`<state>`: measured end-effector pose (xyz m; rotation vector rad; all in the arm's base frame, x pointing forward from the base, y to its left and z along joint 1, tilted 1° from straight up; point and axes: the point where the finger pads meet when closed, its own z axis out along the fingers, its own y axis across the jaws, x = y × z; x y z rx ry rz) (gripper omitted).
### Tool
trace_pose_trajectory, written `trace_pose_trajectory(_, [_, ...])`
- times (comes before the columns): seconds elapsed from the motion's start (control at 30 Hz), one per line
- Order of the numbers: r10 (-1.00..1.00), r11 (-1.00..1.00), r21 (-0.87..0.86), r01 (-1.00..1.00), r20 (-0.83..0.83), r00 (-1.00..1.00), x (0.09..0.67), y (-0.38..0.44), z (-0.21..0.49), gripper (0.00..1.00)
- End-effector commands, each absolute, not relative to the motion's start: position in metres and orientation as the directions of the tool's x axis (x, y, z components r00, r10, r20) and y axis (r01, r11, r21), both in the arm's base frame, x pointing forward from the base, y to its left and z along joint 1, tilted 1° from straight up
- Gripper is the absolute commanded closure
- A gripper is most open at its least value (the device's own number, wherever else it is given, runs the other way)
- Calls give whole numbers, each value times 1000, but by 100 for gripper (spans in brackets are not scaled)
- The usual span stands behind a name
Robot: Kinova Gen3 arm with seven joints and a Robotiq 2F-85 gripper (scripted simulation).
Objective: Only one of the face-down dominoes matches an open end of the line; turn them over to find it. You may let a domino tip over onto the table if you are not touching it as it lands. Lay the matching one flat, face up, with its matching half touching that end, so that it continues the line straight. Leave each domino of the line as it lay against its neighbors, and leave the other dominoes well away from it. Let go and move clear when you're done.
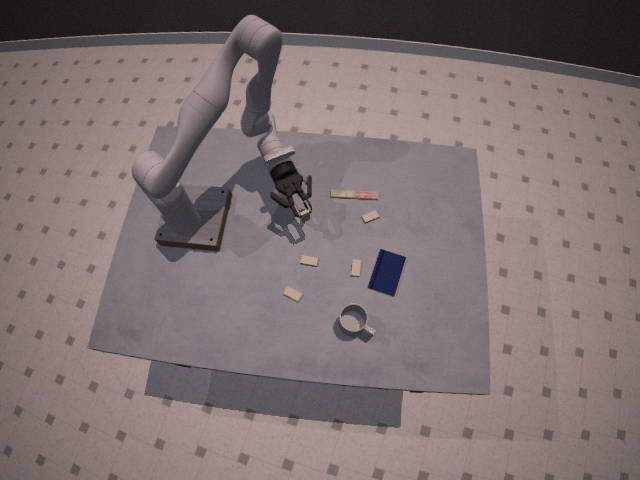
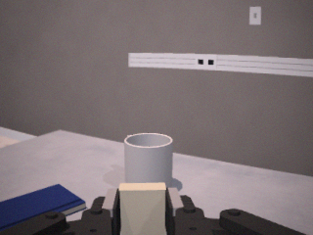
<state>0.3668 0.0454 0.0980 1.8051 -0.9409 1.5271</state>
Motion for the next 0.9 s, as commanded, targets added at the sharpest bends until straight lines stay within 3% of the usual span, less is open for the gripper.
trace_pose_trajectory(0.0, [-142, -577, -8, -817, 986, 91, 367, 45, 98, 71])
trace_pose_trajectory(0.87, [-144, -574, -8, -819, 985, 91, 368, 46, 65, 71])
